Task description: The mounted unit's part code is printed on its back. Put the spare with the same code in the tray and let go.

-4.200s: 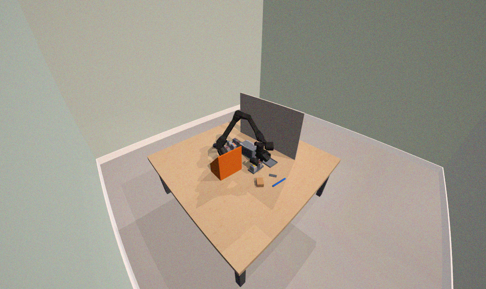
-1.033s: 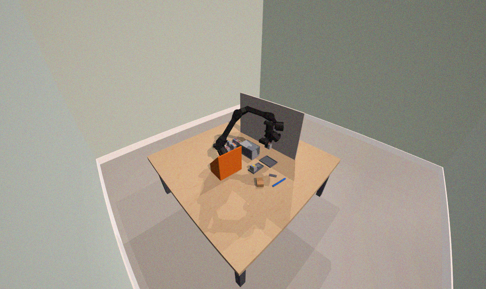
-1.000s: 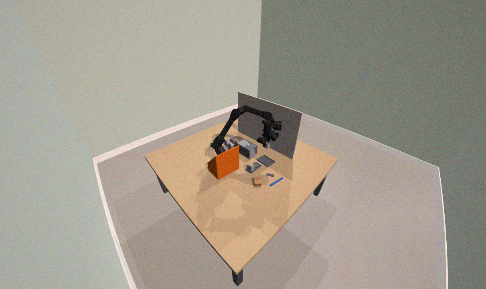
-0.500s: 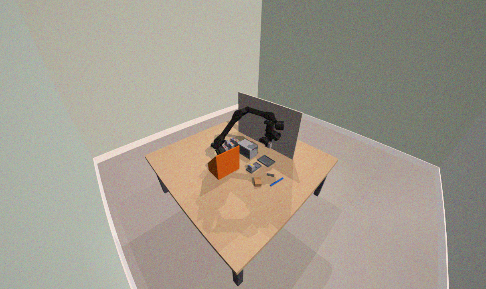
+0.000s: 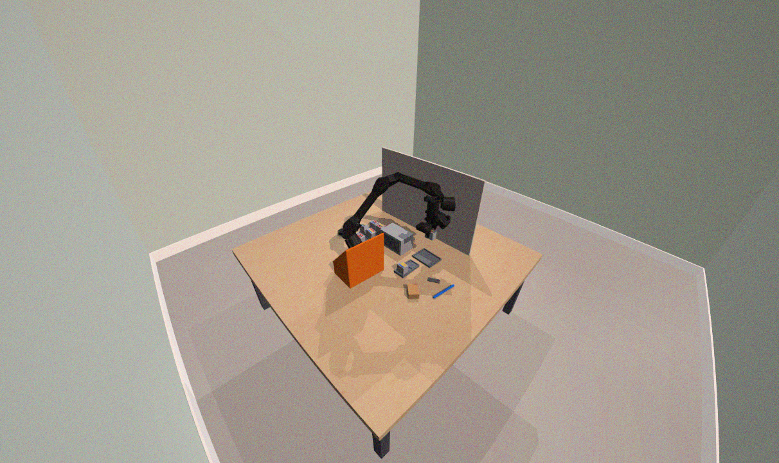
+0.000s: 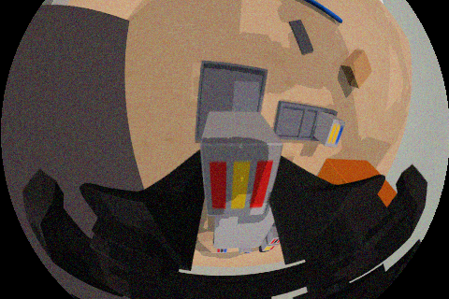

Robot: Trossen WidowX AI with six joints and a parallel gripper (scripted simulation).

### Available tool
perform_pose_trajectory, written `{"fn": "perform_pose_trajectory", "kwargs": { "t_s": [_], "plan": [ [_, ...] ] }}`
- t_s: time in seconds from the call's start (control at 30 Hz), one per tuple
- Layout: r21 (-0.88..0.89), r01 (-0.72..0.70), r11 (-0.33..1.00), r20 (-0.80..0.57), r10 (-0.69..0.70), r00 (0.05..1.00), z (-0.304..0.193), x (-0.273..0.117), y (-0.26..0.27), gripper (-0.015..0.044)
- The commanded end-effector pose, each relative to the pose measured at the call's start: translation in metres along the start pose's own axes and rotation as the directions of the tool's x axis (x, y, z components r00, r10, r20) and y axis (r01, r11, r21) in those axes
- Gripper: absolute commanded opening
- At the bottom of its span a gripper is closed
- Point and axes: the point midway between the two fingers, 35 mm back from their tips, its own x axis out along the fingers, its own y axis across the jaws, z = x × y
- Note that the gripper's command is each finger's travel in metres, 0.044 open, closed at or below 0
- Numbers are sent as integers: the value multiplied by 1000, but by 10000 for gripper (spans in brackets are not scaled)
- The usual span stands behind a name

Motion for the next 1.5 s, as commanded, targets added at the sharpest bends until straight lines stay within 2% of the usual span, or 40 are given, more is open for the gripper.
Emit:
{"fn": "perform_pose_trajectory", "kwargs": {
  "t_s": [0.0, 1.47],
  "plan": [
    [5, -2, 1000, -6, 2, 1000, 0, 6, 0, 0],
    [5, -3, 1000, -5, 3, 1000, 1, 54, 4, 0]
  ]
}}
